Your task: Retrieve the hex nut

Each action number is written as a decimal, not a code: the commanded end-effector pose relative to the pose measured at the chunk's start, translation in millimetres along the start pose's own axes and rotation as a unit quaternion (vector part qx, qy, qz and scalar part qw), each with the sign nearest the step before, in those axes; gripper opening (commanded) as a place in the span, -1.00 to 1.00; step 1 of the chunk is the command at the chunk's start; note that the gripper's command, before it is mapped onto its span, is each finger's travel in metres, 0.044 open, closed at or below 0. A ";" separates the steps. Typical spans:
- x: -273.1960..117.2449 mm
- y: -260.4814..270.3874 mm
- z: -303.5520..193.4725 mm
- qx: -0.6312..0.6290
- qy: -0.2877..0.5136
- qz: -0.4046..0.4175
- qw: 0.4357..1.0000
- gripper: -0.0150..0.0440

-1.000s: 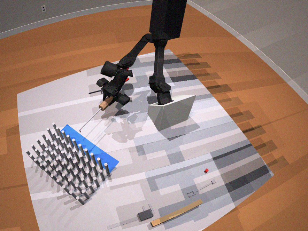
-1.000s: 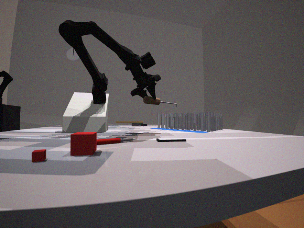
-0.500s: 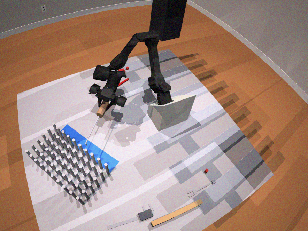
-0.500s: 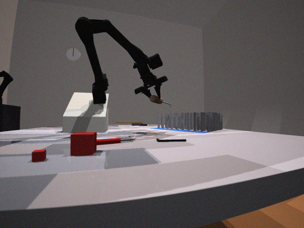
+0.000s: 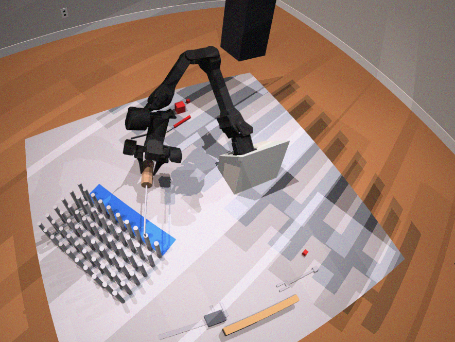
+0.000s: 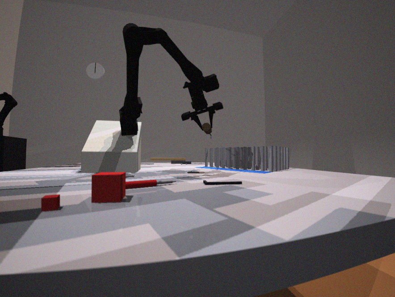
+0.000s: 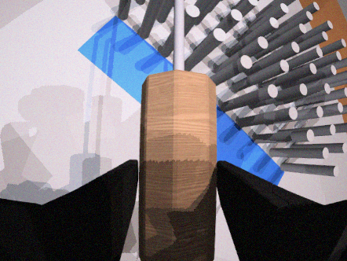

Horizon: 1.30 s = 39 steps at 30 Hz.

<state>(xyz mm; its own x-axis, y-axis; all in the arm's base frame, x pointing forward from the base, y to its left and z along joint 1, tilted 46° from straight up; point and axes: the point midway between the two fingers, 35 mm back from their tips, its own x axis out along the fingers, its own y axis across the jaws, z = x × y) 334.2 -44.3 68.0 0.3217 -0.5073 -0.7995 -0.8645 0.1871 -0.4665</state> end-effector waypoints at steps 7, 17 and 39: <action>9.0 -3.4 47.6 -0.102 -0.035 0.039 0.993 -0.49; 19.5 2.6 94.7 -0.200 -0.066 0.078 0.974 -0.49; 42.3 53.3 195.9 -0.396 -0.132 0.166 0.893 -0.49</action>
<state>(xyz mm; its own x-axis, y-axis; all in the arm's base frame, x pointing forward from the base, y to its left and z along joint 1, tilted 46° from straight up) 379.2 96.1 -53.7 0.0165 -0.3142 -0.9492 -0.9203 -0.3758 0.1084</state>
